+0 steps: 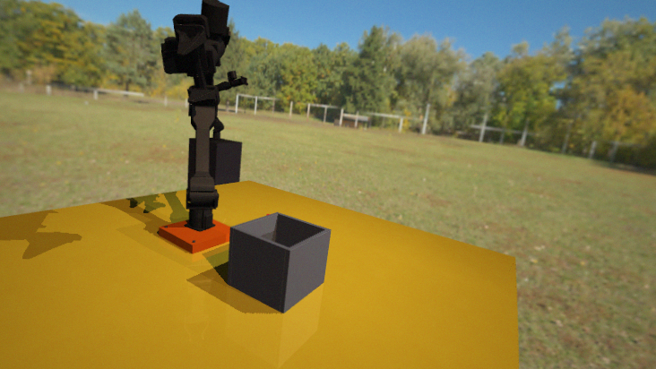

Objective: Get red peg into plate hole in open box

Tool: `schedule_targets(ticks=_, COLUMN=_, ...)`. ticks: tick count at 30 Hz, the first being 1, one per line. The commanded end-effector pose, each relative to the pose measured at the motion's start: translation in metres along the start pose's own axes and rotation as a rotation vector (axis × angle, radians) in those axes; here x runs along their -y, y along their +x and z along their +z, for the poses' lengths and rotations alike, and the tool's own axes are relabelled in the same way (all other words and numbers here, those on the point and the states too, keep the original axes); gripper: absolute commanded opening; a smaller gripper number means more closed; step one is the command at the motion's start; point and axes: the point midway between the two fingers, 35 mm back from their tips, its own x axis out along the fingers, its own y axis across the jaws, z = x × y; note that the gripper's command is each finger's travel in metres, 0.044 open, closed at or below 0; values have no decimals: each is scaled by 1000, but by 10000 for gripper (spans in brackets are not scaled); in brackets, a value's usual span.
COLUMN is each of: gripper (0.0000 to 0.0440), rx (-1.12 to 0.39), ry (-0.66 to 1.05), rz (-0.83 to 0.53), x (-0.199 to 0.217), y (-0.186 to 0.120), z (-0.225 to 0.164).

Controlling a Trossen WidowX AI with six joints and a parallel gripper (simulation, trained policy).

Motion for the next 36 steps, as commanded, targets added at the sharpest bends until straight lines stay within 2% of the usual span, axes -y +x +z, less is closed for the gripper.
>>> schedule_targets(ticks=1, gripper=440, rx=-59, ry=-1, rz=-44, x=10, y=7, z=-17)
schedule_targets(ticks=18, gripper=440, rx=-376, ry=-59, rz=-287, x=74, y=12, z=-109)
schedule_targets(ticks=36, gripper=439, rx=-619, ry=-254, rz=-604, x=170, y=-20, z=-176)
